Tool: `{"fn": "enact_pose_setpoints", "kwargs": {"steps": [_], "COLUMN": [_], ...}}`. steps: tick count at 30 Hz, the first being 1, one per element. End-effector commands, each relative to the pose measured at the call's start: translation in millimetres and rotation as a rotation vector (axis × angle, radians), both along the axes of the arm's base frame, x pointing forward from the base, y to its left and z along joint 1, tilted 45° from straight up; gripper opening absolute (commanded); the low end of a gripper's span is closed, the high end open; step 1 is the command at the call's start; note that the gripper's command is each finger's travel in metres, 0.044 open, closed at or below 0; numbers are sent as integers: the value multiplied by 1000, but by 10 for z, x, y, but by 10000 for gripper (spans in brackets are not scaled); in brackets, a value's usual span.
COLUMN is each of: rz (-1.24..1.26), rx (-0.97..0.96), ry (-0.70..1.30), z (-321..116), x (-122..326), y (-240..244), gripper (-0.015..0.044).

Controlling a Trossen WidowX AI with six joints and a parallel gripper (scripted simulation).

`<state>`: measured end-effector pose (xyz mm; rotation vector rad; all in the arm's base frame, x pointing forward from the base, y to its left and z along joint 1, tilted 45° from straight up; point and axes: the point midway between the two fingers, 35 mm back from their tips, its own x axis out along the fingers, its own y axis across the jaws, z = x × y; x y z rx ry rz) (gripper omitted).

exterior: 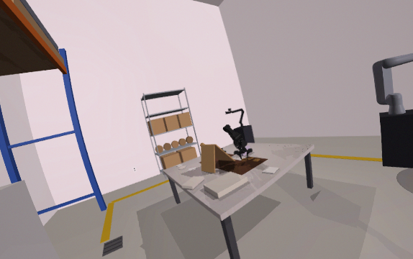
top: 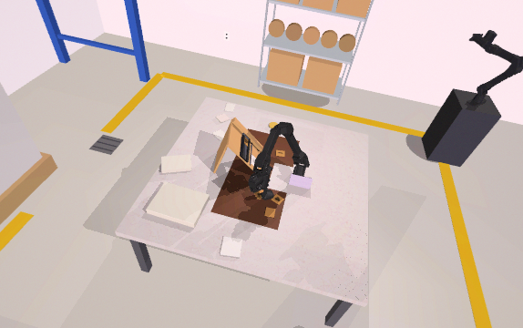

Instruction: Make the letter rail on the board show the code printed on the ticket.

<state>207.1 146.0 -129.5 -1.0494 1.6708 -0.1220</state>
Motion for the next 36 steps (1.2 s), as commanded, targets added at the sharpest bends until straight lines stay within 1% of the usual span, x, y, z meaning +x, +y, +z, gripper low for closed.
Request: {"fn": "enact_pose_setpoints", "kwargs": {"steps": [1, 13, 26, 36], "rz": [39, 159, 208, 208], "rx": [34, 173, 289, 294], "ry": [-76, -435, -836, -856], "z": [56, 442, 1112, 1143], "x": [122, 617, 986, 993], "y": [63, 357, 582, 583], "gripper": [0, 0, 0, 0]}}
